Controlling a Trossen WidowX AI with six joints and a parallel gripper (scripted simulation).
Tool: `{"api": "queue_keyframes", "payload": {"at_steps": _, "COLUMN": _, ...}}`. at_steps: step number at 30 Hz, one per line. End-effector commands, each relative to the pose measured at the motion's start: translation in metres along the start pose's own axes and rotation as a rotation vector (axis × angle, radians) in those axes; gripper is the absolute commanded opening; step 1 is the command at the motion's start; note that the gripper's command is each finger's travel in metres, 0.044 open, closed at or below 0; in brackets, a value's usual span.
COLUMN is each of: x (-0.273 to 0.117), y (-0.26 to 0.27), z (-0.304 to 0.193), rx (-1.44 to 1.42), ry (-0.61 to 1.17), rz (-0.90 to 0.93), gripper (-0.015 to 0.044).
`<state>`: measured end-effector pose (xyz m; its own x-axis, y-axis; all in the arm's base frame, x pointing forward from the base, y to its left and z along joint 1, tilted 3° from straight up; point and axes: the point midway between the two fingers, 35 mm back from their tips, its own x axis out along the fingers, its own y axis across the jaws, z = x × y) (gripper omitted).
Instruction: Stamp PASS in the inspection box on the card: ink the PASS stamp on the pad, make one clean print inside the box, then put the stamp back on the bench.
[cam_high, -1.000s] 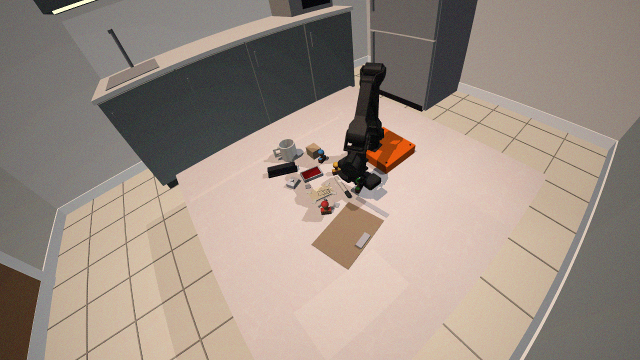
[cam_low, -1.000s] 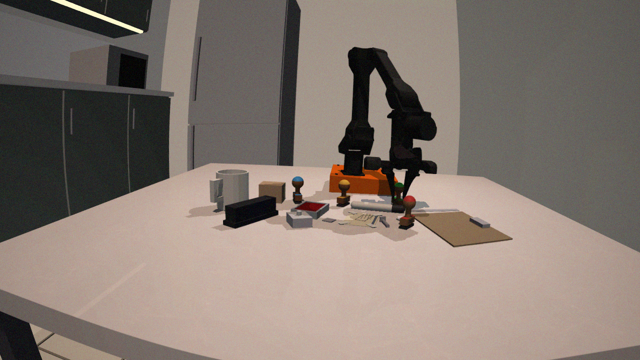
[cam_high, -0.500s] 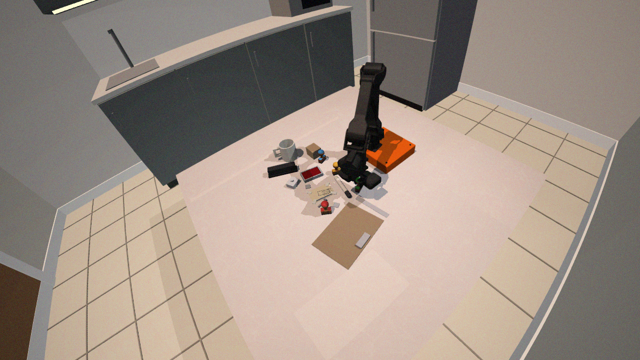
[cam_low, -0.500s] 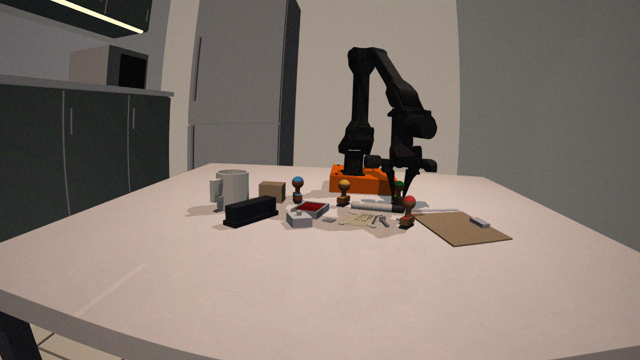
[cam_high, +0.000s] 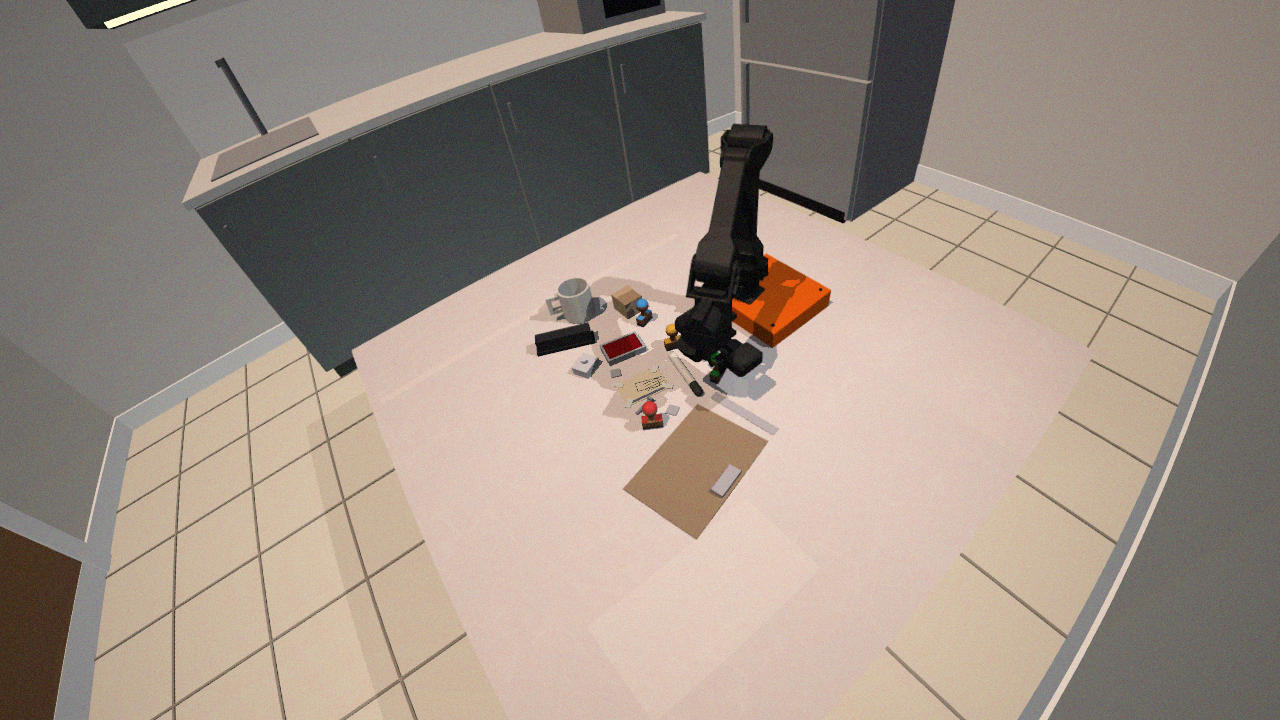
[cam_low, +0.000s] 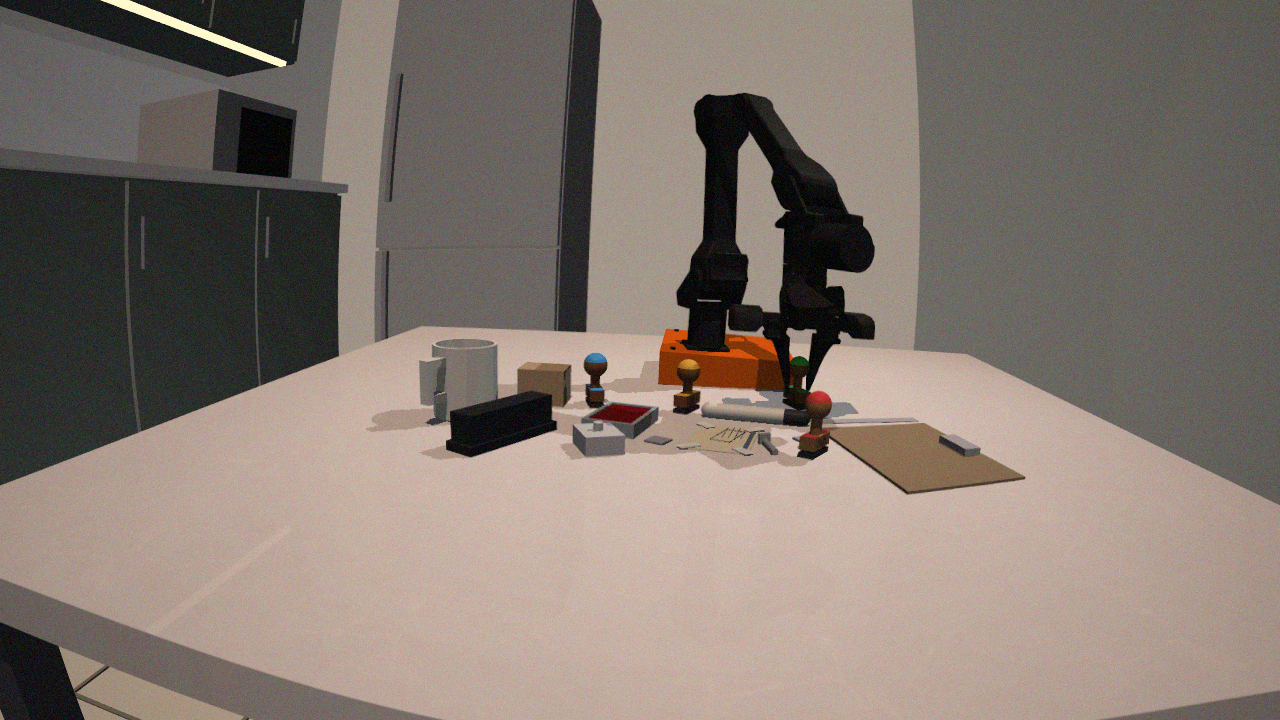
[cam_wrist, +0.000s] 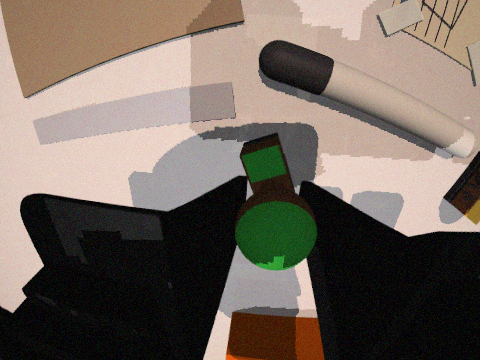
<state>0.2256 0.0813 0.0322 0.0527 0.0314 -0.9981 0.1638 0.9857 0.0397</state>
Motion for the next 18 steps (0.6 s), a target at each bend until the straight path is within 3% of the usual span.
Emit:
{"api": "queue_keyframes", "payload": {"at_steps": 1, "x": -0.0038, "y": 0.0003, "z": 0.0013, "rx": -0.001, "ry": -0.007, "rz": 0.001, "gripper": 0.0000}}
{"api": "queue_keyframes", "payload": {"at_steps": 18, "x": -0.0119, "y": 0.0005, "z": 0.0017, "rx": -0.001, "ry": -0.007, "rz": 0.001, "gripper": 0.0000}}
